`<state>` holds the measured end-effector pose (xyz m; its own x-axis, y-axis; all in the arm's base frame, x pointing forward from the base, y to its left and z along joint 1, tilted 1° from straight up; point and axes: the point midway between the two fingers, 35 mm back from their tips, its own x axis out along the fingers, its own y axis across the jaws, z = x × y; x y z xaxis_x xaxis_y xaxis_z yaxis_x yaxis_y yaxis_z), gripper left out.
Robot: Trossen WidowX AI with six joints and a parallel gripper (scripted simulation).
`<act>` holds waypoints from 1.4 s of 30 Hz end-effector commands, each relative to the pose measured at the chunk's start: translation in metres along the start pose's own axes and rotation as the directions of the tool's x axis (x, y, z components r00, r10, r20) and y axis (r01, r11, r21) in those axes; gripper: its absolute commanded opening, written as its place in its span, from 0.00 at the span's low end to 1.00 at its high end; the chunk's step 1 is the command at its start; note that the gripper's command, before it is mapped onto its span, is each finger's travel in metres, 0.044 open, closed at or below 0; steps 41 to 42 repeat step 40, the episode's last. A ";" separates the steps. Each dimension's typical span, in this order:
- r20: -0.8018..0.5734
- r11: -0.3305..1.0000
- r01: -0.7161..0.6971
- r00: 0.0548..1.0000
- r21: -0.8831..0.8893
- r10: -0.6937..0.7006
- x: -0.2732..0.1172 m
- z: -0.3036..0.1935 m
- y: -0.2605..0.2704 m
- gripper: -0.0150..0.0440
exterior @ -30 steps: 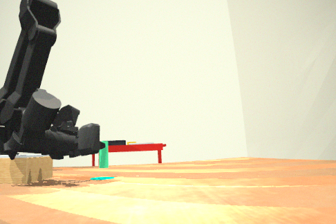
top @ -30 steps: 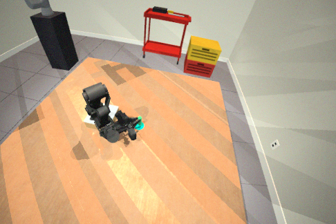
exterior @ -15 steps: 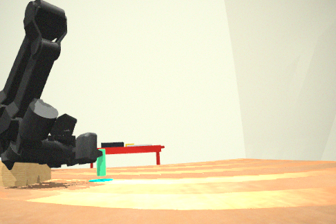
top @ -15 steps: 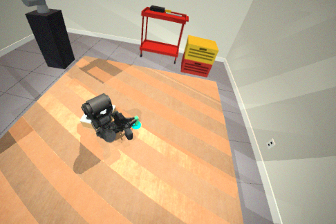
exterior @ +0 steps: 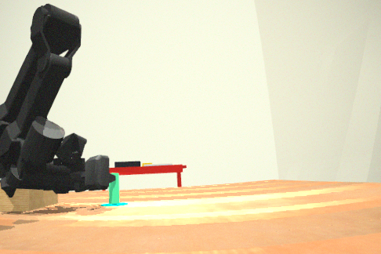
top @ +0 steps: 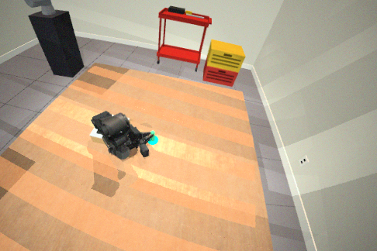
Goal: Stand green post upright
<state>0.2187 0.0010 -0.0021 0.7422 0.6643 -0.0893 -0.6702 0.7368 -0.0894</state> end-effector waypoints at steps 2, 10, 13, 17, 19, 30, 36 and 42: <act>-0.001 1.000 0.002 1.000 0.001 -0.002 0.000 0.000 -0.001 0.38; -0.001 1.000 0.002 1.000 0.001 -0.002 0.000 0.000 -0.001 0.74; -0.001 1.000 0.002 1.000 0.001 -0.002 0.000 0.000 -0.001 0.87; -0.001 1.000 0.002 1.000 0.002 -0.002 0.000 0.001 -0.002 0.93; -0.002 1.000 0.002 1.000 0.005 -0.002 0.000 0.004 -0.004 0.93; -0.003 1.000 0.003 1.000 0.023 -0.003 -0.001 0.025 -0.015 0.93; -0.004 0.999 0.004 1.000 0.033 -0.004 -0.002 0.038 -0.019 0.93; -0.005 0.999 0.004 1.000 0.039 -0.004 -0.003 0.046 -0.020 0.93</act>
